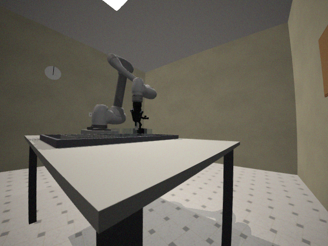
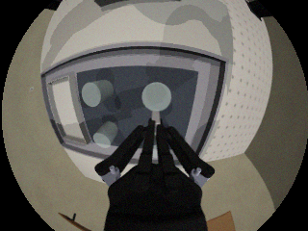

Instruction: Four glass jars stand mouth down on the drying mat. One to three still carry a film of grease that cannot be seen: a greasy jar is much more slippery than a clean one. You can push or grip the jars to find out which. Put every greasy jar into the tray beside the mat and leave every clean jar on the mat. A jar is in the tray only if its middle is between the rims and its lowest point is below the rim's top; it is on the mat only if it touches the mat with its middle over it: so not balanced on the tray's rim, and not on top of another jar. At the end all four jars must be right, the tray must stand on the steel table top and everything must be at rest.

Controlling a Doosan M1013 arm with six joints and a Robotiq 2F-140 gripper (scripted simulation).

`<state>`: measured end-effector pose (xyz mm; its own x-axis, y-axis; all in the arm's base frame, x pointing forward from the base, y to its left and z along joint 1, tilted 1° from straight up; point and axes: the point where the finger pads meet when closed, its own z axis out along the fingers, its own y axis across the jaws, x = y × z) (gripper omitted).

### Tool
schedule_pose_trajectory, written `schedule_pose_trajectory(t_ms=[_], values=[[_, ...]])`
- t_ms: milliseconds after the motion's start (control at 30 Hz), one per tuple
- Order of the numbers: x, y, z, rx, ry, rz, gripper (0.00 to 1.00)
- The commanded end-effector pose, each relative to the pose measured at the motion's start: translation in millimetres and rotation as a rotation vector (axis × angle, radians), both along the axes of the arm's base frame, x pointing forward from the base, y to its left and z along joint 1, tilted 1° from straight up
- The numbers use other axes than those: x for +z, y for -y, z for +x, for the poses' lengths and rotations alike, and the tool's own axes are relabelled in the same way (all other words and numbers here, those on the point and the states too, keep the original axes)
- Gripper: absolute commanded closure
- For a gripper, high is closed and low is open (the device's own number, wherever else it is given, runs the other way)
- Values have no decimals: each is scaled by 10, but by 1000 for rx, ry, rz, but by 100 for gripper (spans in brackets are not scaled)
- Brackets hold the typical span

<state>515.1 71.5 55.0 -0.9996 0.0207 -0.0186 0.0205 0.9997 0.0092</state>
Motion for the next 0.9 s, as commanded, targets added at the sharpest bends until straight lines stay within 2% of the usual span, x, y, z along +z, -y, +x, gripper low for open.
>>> schedule_pose_trajectory(t_ms=[0,600,867], values=[[2,0,-6,0,0,0,100],[19,-1,-27,0,0,0,100],[-22,2,123,0,0,0,100]])
